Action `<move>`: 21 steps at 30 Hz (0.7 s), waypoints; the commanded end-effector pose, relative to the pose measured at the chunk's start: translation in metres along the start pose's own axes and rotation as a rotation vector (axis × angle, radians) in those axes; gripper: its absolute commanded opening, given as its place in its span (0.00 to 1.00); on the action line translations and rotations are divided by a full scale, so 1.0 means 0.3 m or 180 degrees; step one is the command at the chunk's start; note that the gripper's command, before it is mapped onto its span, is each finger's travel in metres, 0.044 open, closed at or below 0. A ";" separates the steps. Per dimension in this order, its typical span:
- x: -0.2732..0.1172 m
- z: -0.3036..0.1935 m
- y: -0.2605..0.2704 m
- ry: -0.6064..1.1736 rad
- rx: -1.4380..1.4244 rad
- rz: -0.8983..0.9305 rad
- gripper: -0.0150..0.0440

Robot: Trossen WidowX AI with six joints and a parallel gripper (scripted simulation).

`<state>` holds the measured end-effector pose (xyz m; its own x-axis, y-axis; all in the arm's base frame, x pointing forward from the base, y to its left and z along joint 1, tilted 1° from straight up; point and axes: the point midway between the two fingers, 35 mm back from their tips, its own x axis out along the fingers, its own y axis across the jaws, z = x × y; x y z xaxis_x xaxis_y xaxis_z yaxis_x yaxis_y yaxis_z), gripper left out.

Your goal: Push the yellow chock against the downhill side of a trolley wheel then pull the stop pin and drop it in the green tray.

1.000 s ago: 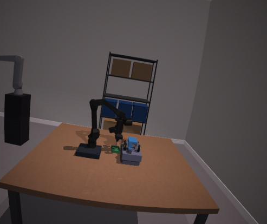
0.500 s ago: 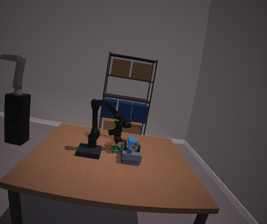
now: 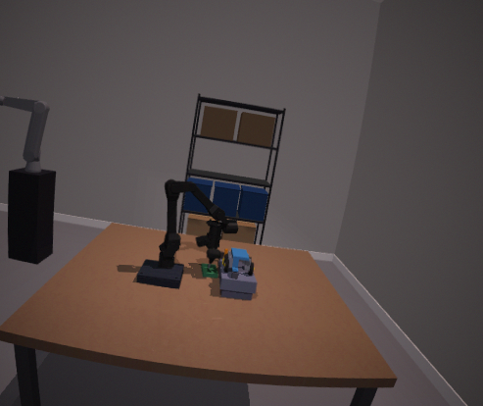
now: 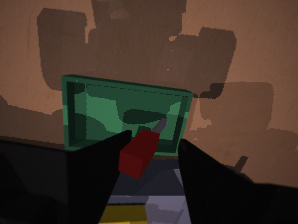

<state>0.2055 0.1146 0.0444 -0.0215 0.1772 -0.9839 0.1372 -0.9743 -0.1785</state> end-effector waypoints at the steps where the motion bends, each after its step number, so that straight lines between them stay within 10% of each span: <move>1: 0.003 0.001 0.008 -0.0003 -0.0015 -0.0020 0.58; 21: 0.016 -0.001 0.055 -0.0003 -0.0014 -0.0016 0.58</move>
<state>0.2081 0.1004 0.0382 -0.0210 0.1758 -0.9842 0.1372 -0.9746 -0.1770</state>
